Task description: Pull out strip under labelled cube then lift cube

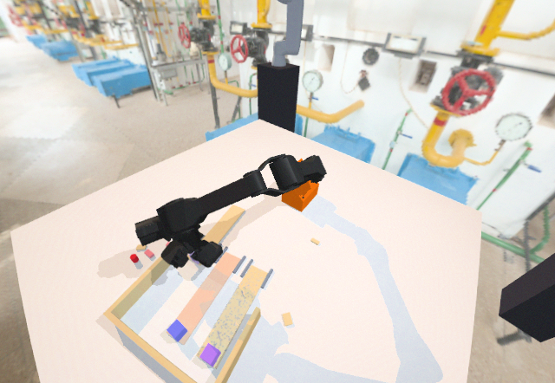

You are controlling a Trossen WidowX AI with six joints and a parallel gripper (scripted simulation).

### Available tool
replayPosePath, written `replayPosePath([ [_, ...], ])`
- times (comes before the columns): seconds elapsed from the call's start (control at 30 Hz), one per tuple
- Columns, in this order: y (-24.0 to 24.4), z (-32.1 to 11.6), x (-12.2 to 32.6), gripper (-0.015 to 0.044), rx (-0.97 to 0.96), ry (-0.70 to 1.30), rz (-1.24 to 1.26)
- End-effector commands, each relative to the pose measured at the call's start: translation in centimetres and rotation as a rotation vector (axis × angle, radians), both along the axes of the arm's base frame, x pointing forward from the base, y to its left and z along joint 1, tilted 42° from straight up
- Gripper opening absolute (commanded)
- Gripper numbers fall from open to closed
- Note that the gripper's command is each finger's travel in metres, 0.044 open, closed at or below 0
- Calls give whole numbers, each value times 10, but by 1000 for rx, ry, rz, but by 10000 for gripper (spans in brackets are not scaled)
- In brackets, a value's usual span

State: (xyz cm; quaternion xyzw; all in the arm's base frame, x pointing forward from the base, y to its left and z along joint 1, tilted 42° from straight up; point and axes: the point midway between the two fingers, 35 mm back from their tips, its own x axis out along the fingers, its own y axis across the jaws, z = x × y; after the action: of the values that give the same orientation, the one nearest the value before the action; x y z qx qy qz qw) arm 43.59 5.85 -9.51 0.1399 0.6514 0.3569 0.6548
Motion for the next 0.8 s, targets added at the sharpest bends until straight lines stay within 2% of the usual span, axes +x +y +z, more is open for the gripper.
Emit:
replayPosePath([
  [0.0, 0, 1, 0, 26, 0, 0, 0],
  [0.03, -1, 2, -2, 0, 0, 0, 0],
  [0.77, -31, 37, -57, 0, 2, 12, -6],
])
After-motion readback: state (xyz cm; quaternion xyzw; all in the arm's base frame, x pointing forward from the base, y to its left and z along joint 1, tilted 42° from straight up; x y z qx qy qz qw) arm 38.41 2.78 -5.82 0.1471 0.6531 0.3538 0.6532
